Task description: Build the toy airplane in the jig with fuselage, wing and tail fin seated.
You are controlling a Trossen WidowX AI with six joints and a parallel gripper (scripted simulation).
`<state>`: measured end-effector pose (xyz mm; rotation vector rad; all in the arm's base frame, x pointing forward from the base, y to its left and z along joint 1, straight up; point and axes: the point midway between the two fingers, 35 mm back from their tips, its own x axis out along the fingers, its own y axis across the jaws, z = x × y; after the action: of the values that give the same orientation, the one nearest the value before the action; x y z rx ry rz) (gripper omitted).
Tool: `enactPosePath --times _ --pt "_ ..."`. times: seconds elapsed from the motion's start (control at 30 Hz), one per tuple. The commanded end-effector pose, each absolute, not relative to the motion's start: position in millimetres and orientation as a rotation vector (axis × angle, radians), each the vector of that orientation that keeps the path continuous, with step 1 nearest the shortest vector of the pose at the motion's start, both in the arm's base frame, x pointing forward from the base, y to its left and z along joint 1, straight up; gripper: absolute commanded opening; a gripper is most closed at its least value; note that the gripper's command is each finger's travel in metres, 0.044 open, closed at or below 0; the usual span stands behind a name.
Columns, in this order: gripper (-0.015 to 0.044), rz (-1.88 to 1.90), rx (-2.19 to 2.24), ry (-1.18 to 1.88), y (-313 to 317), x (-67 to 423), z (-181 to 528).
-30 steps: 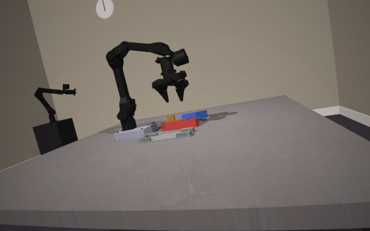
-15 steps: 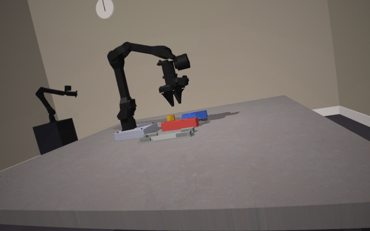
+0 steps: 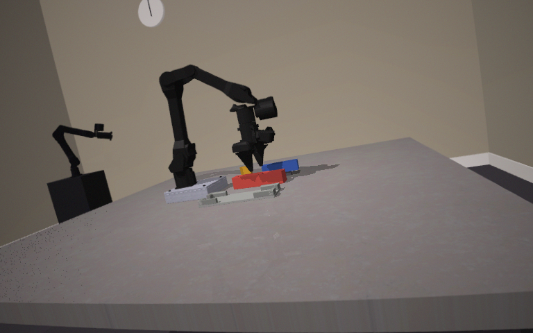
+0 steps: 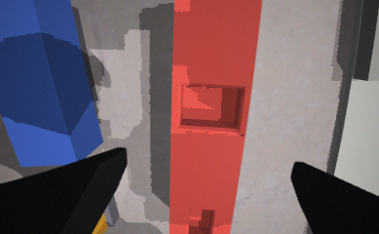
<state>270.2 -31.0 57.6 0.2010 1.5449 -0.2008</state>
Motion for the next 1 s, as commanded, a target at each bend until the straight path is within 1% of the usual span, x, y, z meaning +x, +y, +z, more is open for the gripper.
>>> enactPosePath --times 0.0,0.97 --pt "0.044 -0.193 0.199 1.542 -30.4 271.0 52.0" --pt "0.044 -0.193 0.199 1.542 -30.3 271.3 6.9"
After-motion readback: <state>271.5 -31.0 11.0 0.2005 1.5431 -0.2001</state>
